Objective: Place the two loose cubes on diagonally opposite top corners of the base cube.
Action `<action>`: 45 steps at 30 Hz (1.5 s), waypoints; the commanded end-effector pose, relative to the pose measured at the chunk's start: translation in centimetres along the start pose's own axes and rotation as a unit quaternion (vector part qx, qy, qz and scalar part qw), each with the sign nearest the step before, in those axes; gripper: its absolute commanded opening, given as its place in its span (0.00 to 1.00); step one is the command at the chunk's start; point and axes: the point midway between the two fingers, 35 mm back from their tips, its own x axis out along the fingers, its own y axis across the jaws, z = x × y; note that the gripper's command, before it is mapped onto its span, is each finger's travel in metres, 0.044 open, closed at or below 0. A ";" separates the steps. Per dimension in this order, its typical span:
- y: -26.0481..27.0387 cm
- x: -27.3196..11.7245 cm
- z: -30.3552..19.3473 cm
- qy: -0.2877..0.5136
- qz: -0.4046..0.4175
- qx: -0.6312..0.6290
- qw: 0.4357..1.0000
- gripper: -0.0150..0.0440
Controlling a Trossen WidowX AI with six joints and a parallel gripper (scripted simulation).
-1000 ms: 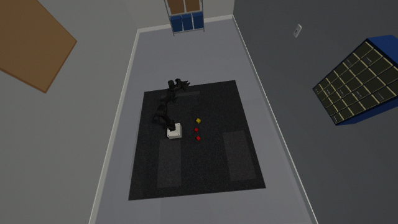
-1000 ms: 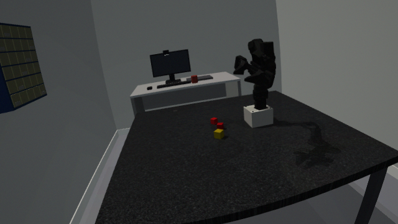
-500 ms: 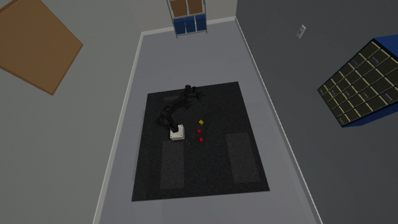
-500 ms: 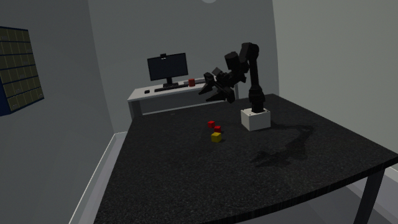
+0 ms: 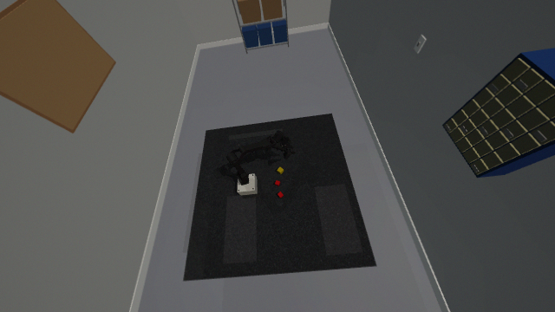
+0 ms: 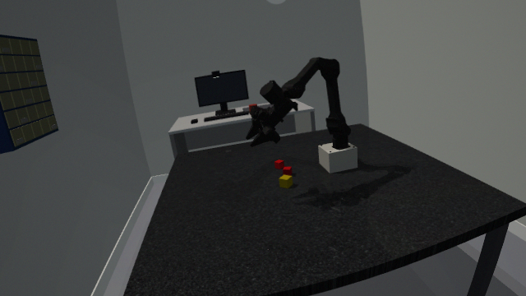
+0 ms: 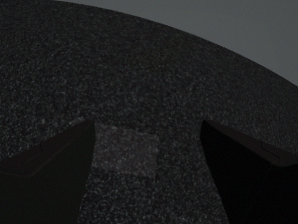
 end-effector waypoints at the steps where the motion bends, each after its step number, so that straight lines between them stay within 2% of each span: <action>1: -3.9 1.8 -2.5 0.066 -0.018 0.051 0.996 0.70; 15: -14.5 2.6 -11.1 0.245 -0.078 0.239 0.936 0.70; 22: -18.6 1.0 -15.6 0.322 -0.106 0.348 0.874 0.70; 29: -21.5 -1.6 -19.7 0.386 -0.130 0.460 0.789 0.70; 34: -22.4 -2.9 -21.3 0.409 -0.139 0.507 0.746 0.70; 42: -22.4 -2.8 -21.4 0.409 -0.139 0.508 0.745 0.70; 45: -22.0 -1.1 -23.2 0.409 -0.139 0.508 0.745 0.70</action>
